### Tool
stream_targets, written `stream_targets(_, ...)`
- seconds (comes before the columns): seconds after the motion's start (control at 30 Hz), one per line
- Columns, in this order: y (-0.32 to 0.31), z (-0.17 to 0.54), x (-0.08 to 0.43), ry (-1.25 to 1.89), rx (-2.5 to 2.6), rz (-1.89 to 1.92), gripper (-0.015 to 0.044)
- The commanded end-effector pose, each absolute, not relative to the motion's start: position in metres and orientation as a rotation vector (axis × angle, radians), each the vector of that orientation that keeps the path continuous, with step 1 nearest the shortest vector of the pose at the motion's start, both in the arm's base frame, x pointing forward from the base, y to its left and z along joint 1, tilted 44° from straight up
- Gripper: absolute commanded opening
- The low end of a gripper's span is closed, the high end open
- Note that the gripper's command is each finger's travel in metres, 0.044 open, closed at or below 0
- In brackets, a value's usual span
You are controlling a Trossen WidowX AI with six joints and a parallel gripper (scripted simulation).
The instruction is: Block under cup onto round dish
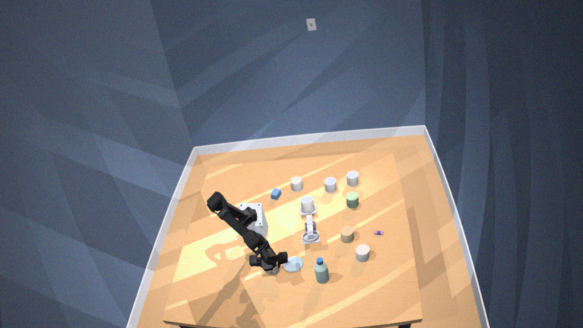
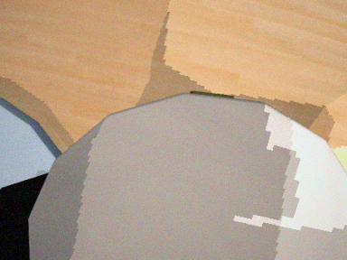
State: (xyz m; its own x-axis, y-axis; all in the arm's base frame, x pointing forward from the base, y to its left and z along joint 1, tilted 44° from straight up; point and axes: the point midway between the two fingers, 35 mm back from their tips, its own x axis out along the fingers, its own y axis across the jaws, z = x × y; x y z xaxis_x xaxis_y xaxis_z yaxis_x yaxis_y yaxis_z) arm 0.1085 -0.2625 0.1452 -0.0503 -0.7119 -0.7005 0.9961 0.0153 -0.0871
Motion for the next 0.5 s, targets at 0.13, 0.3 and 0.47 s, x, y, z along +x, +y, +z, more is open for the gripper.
stream_targets(0.13,-0.261,0.148,0.109,0.679,0.542,-1.502,0.0420)
stream_targets(0.3,-0.224,0.182,0.111,0.684,0.543,-1.498,0.0440)
stream_targets(0.47,-0.224,0.182,0.111,0.684,0.543,-1.498,0.0440)
